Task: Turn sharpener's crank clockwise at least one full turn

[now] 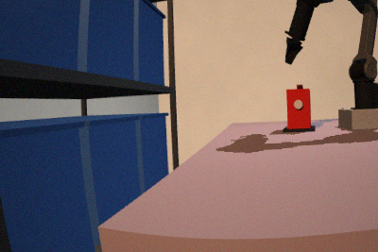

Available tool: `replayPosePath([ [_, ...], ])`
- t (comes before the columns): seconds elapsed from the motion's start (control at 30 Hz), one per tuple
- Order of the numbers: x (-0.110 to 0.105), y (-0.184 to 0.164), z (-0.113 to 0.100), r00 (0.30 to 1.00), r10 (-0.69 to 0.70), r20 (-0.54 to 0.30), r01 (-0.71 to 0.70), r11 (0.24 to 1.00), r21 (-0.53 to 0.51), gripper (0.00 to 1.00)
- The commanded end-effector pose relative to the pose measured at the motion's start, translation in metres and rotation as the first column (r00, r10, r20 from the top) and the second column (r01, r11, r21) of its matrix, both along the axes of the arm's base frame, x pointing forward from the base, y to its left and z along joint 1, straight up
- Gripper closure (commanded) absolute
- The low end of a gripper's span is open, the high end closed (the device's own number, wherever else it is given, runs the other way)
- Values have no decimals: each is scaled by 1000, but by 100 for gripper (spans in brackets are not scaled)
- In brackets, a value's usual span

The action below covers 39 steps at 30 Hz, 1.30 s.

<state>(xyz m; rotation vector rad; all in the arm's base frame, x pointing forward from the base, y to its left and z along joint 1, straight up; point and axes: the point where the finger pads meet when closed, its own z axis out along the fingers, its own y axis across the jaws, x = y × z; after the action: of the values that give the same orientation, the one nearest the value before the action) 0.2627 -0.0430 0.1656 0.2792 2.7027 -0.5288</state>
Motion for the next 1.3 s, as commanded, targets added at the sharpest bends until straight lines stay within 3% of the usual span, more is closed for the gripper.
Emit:
replayPosePath([
  [0.0, 0, 0, 0, 1000, 0, 1, 0, 1000, 0, 0],
  [0.53, 0, 0, 0, 1000, 0, 1, 0, 1000, 0, 0],
  [0.57, 0, 0, 7, 1000, 0, 5, 0, 1000, 2, 31],
  [0.77, 3, 1, 37, 1000, 7, 14, -7, 1000, 5, 31],
  [1.03, -21, -29, 18, 973, -230, 14, 226, 965, 134, 31],
  [1.1, -21, -29, 18, 973, -230, 14, 226, 965, 134, 31],
  [1.27, -33, -43, 9, 928, -372, 7, 362, 908, 212, 31],
])
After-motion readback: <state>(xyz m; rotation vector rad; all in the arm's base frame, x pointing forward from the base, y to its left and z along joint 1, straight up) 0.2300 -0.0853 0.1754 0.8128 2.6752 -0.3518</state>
